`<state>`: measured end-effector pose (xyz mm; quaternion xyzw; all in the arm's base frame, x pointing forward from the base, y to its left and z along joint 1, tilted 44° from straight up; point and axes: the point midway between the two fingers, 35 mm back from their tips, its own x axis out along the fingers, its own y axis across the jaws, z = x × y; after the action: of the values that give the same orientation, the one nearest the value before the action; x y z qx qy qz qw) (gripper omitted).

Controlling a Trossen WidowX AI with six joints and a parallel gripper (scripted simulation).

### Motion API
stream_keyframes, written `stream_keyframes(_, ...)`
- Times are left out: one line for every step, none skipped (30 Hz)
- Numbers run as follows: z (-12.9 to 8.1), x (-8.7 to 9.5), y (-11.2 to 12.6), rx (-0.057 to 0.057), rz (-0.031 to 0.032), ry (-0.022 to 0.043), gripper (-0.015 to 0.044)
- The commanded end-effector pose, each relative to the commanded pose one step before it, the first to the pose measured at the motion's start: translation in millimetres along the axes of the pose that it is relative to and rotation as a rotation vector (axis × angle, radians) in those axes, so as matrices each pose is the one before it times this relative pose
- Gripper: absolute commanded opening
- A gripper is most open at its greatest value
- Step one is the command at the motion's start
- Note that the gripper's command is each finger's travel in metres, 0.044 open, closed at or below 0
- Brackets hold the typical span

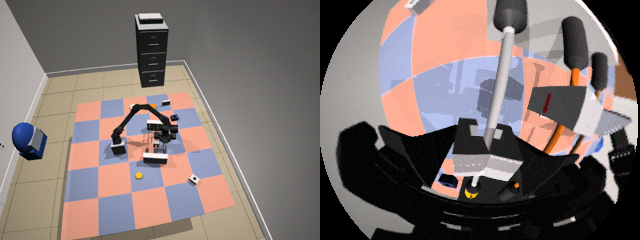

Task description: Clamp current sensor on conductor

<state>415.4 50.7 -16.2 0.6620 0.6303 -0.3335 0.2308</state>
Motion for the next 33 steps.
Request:
stream_keyframes(-0.03,-0.47,0.10,-0.0013,0.00054,-0.00021,0.0000)
stream_keyframes(0.00,0.00,0.00,0.0000,0.00000,0.00000,0.0000)
stream_keyframes(0.00,0.00,0.00,0.0000,0.00000,0.00000,0.0000)
stream_keyframes(0.00,0.00,0.00,0.0000,0.00000,0.00000,0.0000)
stream_keyframes(0.00,0.00,0.00,0.0000,0.00000,0.00000,0.0000)
stream_keyframes(0.00,0.00,0.00,0.0000,0.00000,0.00000,0.0000)
stream_keyframes(0.00,0.00,0.00,0.0000,0.00000,0.00000,0.0000)
stream_keyframes(0.00,0.00,0.00,0.0000,0.00000,0.00000,0.0000)
stream_keyframes(0.00,0.00,0.00,0.0000,0.00000,0.00000,0.0000)
stream_keyframes(0.00,0.00,0.00,0.0000,0.00000,0.00000,0.0000)
stream_keyframes(0.00,0.00,0.00,0.0000,0.00000,0.00000,0.0000)
stream_keyframes(0.00,0.00,0.00,0.0000,0.00000,0.00000,0.0000)
stream_keyframes(0.00,0.00,0.00,0.0000,0.00000,0.00000,0.0000)
stream_keyframes(0.00,0.00,0.00,0.0000,0.00000,0.00000,0.0000)
stream_keyframes(0.00,0.00,0.00,0.0000,0.00000,0.00000,0.0000)
stream_keyframes(0.00,0.00,0.00,0.0000,0.00000,0.00000,0.0000)
stream_keyframes(0.00,0.00,0.00,0.0000,0.00000,0.00000,0.0000)
stream_keyframes(0.00,0.00,0.00,0.0000,0.00000,0.00000,0.0000)
stream_keyframes(0.00,0.00,0.00,0.0000,0.00000,0.00000,0.0000)
stream_keyframes(0.09,0.25,-0.04,0.0016,0.00236,0.00005,0.0000)
stream_keyframes(0.07,-0.34,0.12,0.0002,0.00543,-0.00029,0.0000)
stream_keyframes(0.09,-0.51,0.17,0.0002,0.00807,-0.00040,0.0000)
stream_keyframes(0.12,-0.70,0.22,0.0003,0.01090,-0.00048,0.0000)
stream_keyframes(0.12,-0.83,0.24,0.0004,0.01265,-0.00046,0.0000)
stream_keyframes(0.12,-0.96,0.25,0.0005,0.01439,-0.00039,0.0000)
stream_keyframes(0.11,-1.08,0.25,0.0005,0.01582,-0.00028,0.0000)
stream_keyframes(0.08,-1.15,0.24,0.0006,0.01656,-0.00012,0.0000)
stream_keyframes(0.06,-1.20,0.22,0.0006,0.01681,0.00006,0.0000)
stream_keyframes(0.03,-1.23,0.19,0.0006,0.01689,0.00025,0.0000)
stream_keyframes(0.00,-1.26,0.17,0.0006,0.01691,0.00043,0.0000)
stream_keyframes(-0.02,-1.30,0.14,0.0006,0.01693,0.00062,0.0000)
stream_keyframes(-0.05,-1.33,0.12,0.0006,0.01698,0.00080,0.0000)
stream_keyframes(-0.08,-1.36,0.09,0.0007,0.01691,0.00099,0.0000)
